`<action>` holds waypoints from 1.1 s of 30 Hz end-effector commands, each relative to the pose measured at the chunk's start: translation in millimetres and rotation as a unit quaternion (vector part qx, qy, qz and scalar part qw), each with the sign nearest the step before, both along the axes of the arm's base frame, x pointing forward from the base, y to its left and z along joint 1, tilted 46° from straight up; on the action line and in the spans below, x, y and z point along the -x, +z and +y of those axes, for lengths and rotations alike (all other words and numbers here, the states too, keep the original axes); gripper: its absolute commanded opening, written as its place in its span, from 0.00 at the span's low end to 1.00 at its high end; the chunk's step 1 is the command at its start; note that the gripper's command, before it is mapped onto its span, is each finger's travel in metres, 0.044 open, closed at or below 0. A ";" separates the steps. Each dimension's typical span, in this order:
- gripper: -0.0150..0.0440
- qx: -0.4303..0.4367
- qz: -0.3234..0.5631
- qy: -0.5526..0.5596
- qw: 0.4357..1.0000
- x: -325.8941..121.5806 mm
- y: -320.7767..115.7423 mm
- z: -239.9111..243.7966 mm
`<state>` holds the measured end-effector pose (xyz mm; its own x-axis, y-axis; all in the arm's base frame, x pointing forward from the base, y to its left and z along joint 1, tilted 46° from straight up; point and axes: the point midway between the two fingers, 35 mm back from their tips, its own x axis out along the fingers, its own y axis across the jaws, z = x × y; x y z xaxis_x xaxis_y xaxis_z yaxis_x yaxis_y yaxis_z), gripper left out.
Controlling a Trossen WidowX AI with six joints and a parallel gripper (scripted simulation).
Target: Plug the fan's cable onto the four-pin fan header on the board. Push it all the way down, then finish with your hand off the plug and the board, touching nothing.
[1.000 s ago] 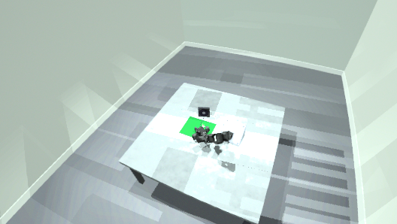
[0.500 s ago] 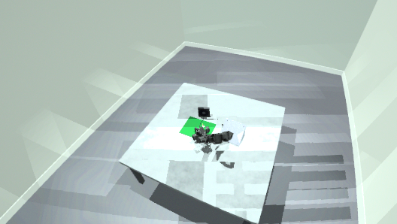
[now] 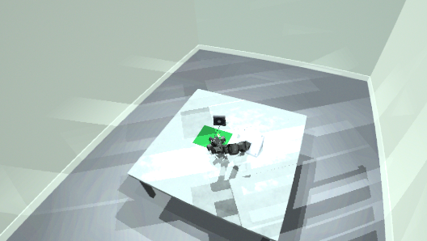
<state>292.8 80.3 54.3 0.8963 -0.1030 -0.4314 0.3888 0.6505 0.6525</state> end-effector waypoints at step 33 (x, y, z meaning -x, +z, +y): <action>0.49 0.000 0.000 0.000 1.000 0.0 0.0 0.0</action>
<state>292.8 80.3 54.3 0.8963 -0.1029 -0.4314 0.3887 0.6505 0.6525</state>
